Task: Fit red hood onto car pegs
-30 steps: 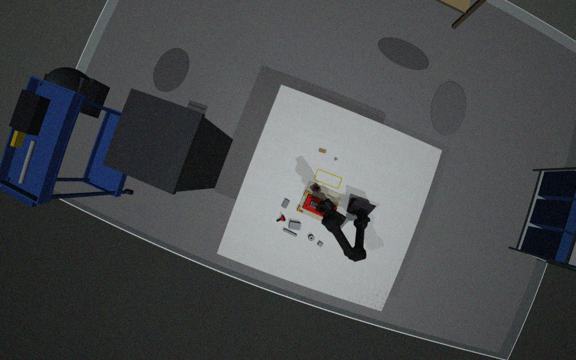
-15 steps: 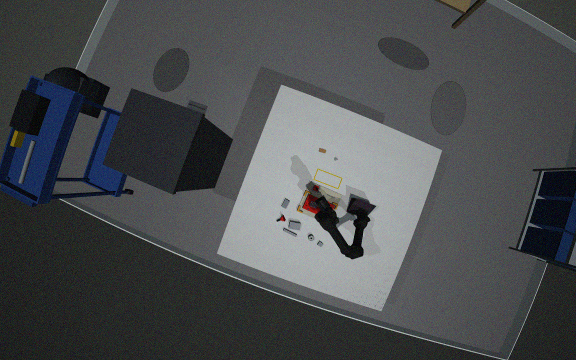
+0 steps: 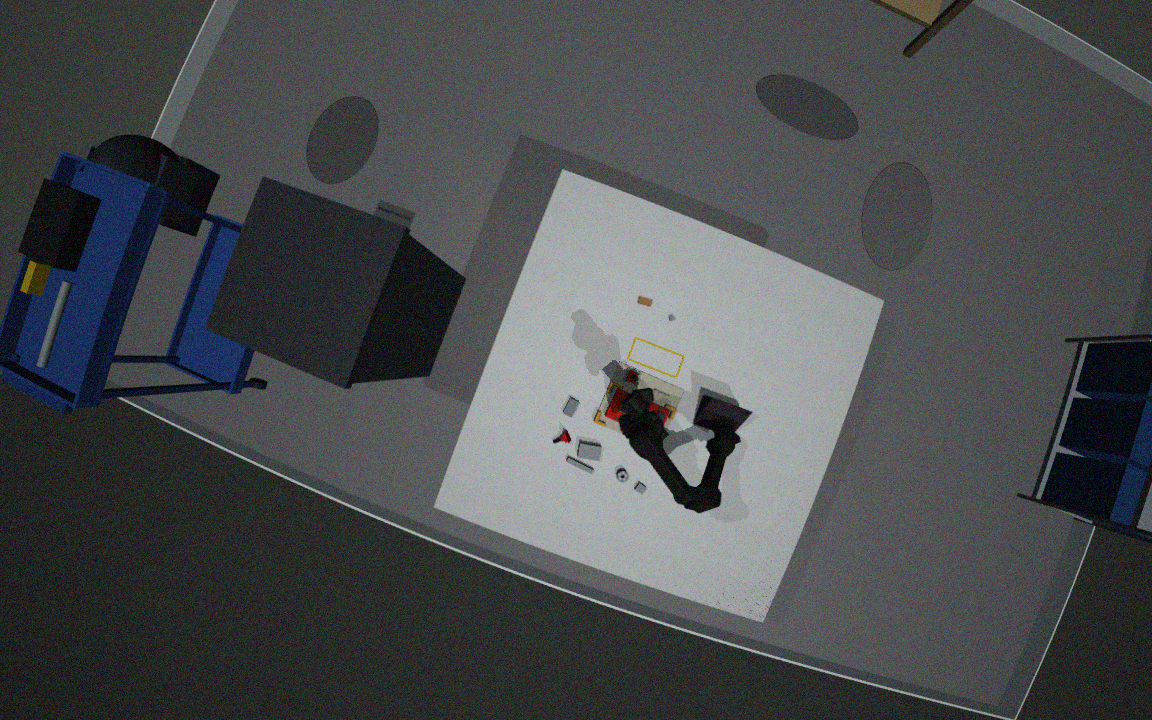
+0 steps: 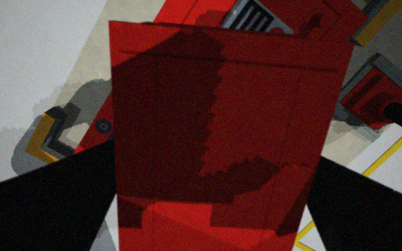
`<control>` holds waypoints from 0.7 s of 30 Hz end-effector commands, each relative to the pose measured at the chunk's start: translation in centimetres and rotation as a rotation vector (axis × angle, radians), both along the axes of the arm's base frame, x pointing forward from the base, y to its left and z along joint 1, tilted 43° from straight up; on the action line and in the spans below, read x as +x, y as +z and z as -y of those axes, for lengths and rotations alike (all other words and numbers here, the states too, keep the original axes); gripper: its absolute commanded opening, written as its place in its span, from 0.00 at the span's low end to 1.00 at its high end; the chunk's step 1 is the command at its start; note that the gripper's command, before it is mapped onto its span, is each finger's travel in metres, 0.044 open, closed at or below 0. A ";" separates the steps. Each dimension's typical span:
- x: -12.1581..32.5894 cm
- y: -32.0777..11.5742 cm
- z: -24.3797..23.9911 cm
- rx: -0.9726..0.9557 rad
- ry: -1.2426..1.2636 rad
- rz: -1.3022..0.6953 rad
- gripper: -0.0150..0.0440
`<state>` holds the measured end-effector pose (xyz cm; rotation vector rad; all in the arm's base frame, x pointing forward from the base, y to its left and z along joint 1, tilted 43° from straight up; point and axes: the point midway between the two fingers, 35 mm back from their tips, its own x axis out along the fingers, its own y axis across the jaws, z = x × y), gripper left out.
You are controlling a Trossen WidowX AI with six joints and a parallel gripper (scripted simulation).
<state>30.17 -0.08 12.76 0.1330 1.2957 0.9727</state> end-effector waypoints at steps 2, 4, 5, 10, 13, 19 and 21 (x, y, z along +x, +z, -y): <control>1.1 0.2 0.0 -0.006 -0.107 -0.086 0.25; 1.5 0.2 -0.1 -0.008 -0.150 -0.124 0.25; 1.6 0.2 -0.1 -0.010 -0.171 -0.143 0.25; 2.5 0.2 -0.2 -0.016 -0.277 -0.237 0.25; 3.1 0.2 -0.2 -0.020 -0.341 -0.294 0.25; 3.7 0.2 -0.3 -0.024 -0.414 -0.360 0.25; 3.7 0.2 -0.3 -0.024 -0.414 -0.360 0.25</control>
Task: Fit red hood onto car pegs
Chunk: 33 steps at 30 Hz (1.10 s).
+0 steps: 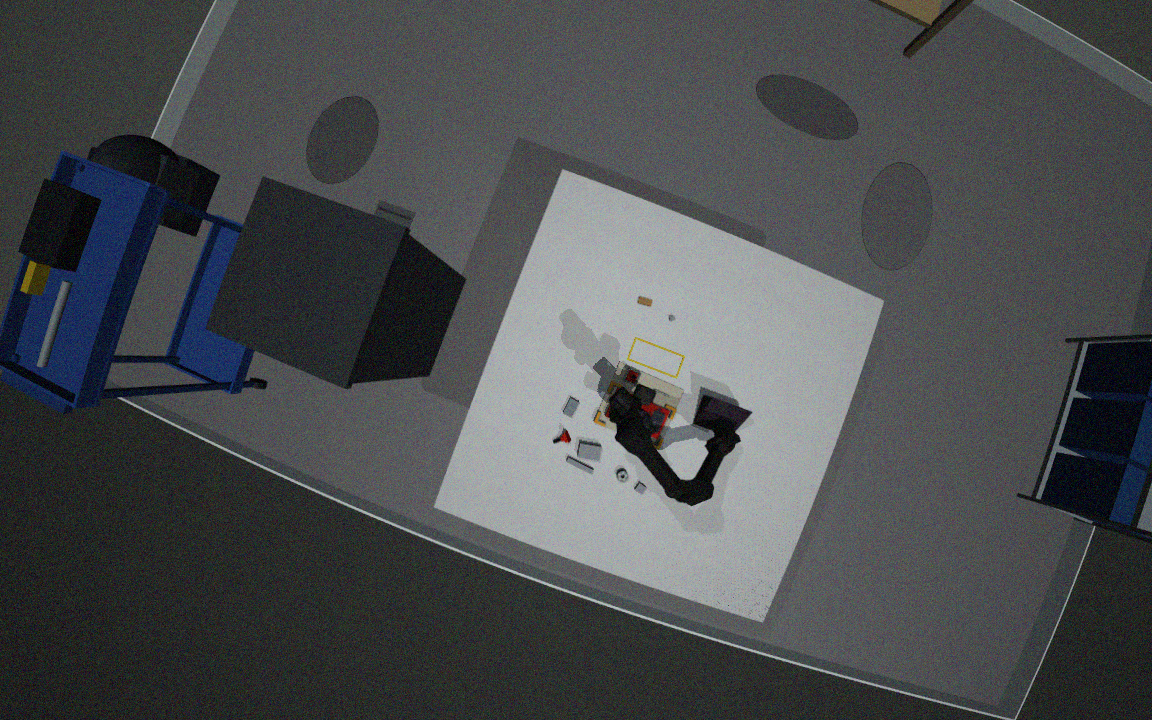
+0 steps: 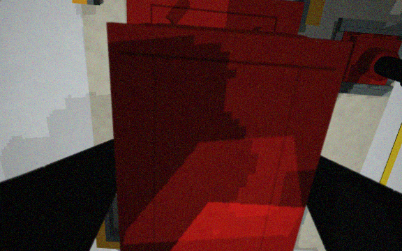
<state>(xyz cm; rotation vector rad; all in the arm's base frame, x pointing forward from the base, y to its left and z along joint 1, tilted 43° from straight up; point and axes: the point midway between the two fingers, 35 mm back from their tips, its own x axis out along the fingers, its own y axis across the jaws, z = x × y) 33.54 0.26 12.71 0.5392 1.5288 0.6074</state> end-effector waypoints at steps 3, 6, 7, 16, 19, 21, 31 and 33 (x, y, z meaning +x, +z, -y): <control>0.2 0.1 -0.1 0.000 -0.019 -0.007 0.25; 0.1 -0.3 -0.5 0.000 -0.019 -0.007 0.25; 0.1 -0.5 -0.7 0.000 -0.019 -0.007 0.25; 0.0 -2.9 -3.1 0.002 -0.019 -0.006 0.25; 0.0 -3.3 -3.4 0.002 -0.019 -0.006 0.25; 0.0 -3.4 -3.4 0.002 -0.019 -0.006 0.25; 0.0 -3.4 -3.4 0.002 -0.019 -0.006 0.25; 0.0 -3.4 -3.4 0.002 -0.019 -0.006 0.25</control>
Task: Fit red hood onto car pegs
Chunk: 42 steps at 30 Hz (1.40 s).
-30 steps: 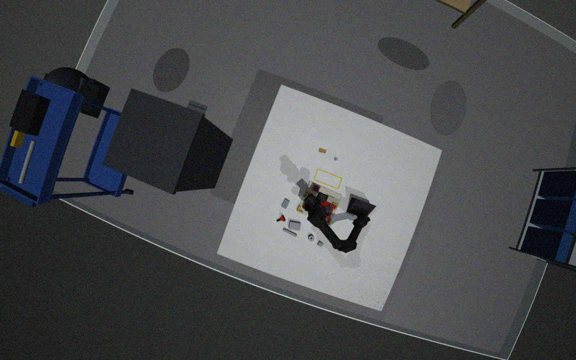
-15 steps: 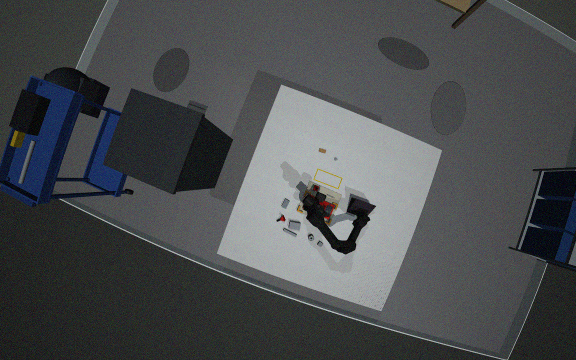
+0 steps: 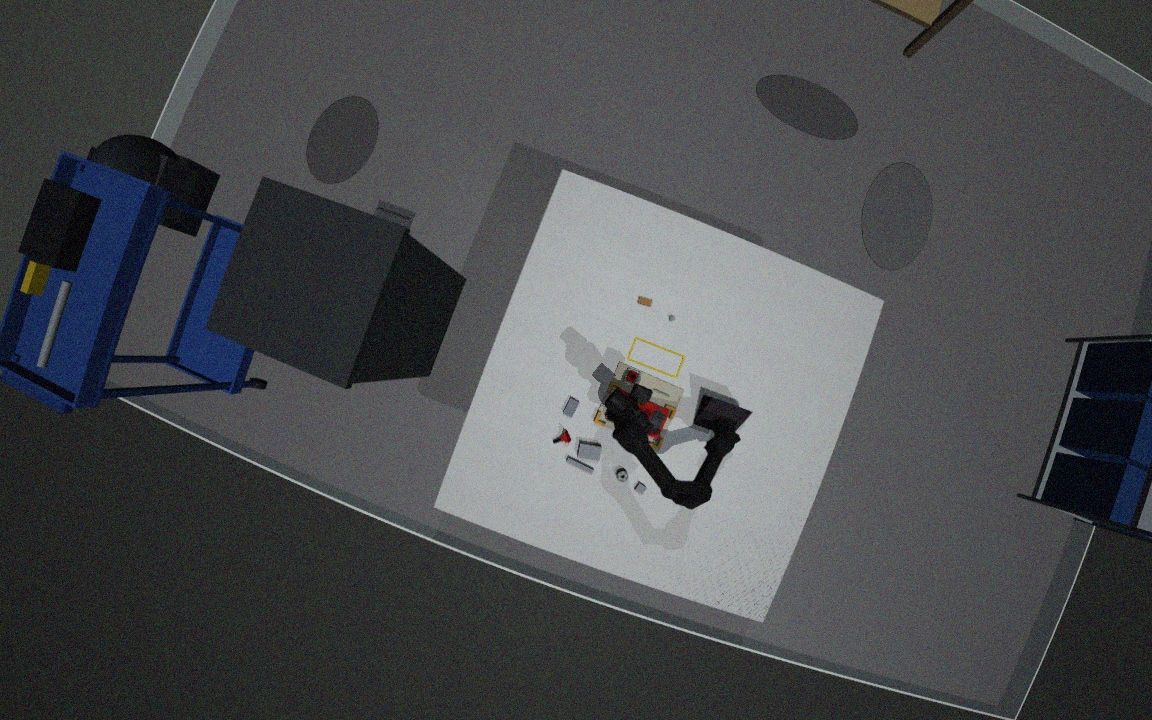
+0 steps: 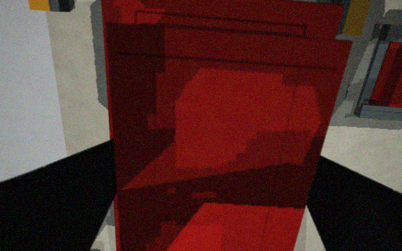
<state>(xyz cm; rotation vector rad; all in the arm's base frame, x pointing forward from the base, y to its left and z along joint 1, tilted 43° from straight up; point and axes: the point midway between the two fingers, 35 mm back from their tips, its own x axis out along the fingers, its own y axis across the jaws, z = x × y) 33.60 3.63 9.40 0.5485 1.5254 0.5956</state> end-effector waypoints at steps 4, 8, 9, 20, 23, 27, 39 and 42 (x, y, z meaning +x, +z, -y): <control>0.1 0.0 -0.1 0.004 -0.006 -0.005 0.25; 0.1 0.0 -0.1 0.004 -0.006 -0.005 0.25; 0.1 0.0 -0.1 0.004 -0.006 -0.005 0.25; 0.0 -0.2 -0.1 0.004 -0.006 -0.005 0.25; 0.0 -0.3 -0.2 0.004 -0.006 -0.005 0.25; 0.0 -0.4 -0.3 0.004 -0.006 -0.005 0.25; 0.0 -0.7 -0.6 0.004 -0.006 -0.005 0.25; 0.0 -0.8 -0.6 0.004 -0.006 -0.005 0.25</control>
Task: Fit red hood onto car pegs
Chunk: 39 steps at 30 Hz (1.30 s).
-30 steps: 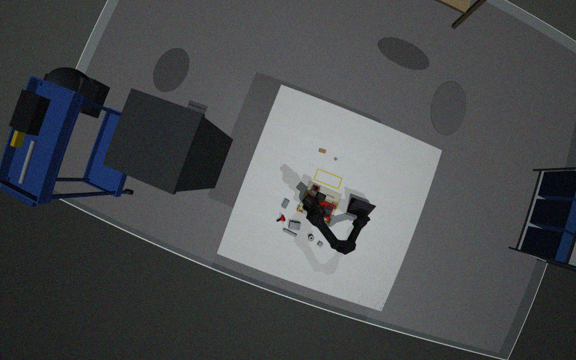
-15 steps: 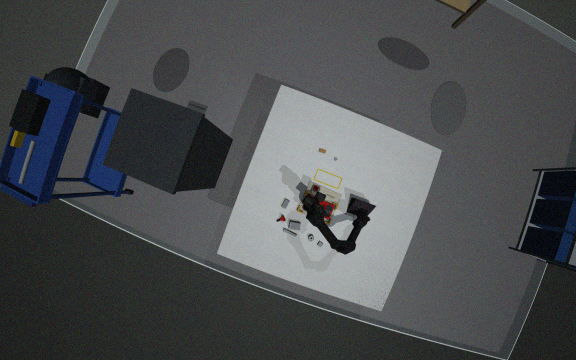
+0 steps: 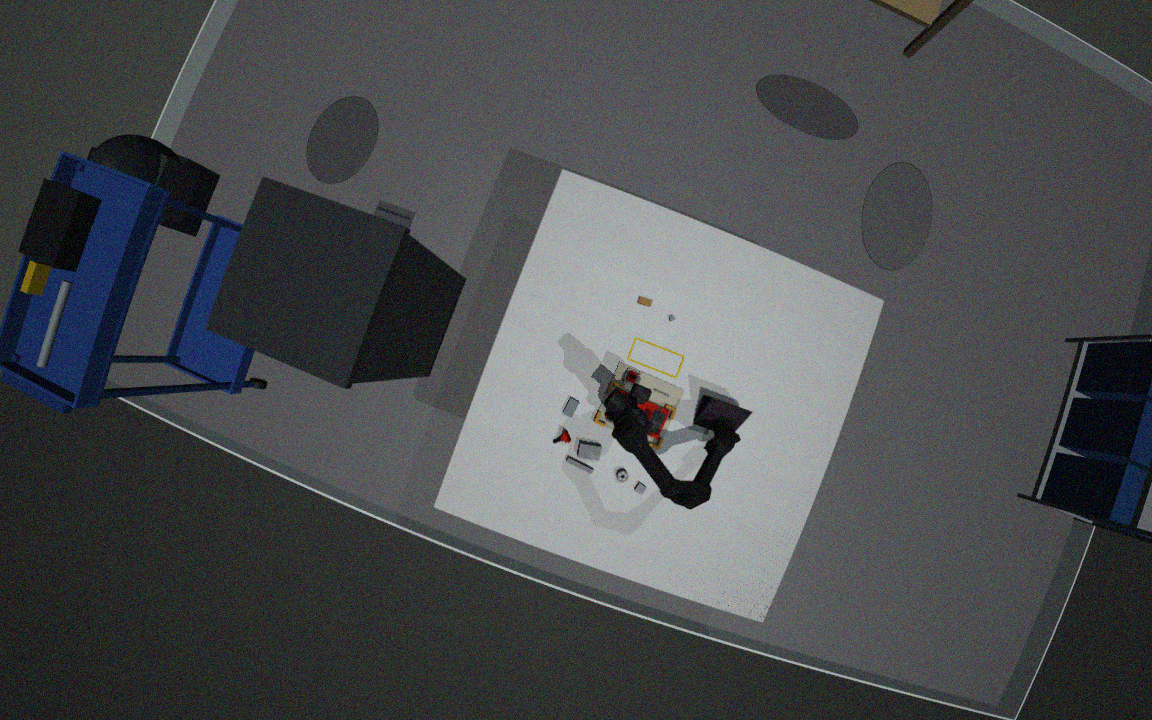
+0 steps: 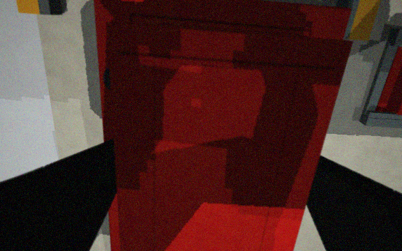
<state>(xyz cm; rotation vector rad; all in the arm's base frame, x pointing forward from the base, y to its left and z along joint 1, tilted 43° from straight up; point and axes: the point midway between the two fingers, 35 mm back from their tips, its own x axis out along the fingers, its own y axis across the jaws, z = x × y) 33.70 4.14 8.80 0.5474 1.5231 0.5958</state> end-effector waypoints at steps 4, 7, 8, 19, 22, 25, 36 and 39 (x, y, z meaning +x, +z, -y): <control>-0.1 -0.3 -0.2 0.004 -0.006 -0.007 0.25; -0.1 -0.3 -0.3 0.004 -0.006 -0.007 0.25; -0.1 -0.4 -0.3 0.004 -0.006 -0.007 0.25; -0.1 -0.4 -0.3 0.004 -0.006 -0.007 0.25; -0.1 -0.3 -0.3 0.004 -0.005 -0.007 0.25; -0.1 -0.3 -0.2 0.003 -0.005 -0.007 0.25; -0.1 0.0 0.0 0.002 -0.005 -0.006 0.25; -0.1 0.0 0.1 0.002 -0.005 -0.006 0.25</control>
